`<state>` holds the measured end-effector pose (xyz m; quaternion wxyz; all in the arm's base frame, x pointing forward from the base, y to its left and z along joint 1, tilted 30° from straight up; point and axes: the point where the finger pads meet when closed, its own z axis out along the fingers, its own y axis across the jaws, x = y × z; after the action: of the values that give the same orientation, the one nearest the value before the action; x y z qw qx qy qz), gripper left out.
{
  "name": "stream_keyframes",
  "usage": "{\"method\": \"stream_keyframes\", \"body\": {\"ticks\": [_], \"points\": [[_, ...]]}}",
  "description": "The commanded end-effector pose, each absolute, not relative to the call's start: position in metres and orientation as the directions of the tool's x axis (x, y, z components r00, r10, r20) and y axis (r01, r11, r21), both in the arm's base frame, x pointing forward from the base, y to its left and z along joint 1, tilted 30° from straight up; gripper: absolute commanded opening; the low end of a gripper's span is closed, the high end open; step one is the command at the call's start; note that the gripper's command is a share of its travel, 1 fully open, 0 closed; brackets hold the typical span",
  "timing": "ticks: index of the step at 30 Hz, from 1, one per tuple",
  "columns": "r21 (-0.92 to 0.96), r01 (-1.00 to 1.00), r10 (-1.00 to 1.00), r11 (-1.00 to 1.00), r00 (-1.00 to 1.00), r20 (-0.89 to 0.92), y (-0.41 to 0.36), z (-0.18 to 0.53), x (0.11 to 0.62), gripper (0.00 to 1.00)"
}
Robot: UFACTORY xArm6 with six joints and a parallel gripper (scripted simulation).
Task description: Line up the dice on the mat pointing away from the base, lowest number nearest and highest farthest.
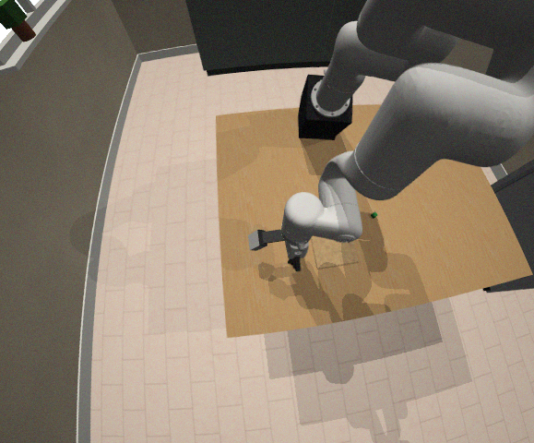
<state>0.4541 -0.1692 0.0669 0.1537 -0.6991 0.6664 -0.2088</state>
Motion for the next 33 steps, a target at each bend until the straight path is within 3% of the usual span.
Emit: {"method": "stream_keyframes", "body": {"ticks": [1,33], "points": [[-0.495,-0.866,-0.996,-0.065,0.024,0.088,-0.168,0.068,0.454,1.00],[-0.495,-0.866,-0.996,-0.065,0.024,0.088,-0.113,0.052,0.434,1.00]]}}
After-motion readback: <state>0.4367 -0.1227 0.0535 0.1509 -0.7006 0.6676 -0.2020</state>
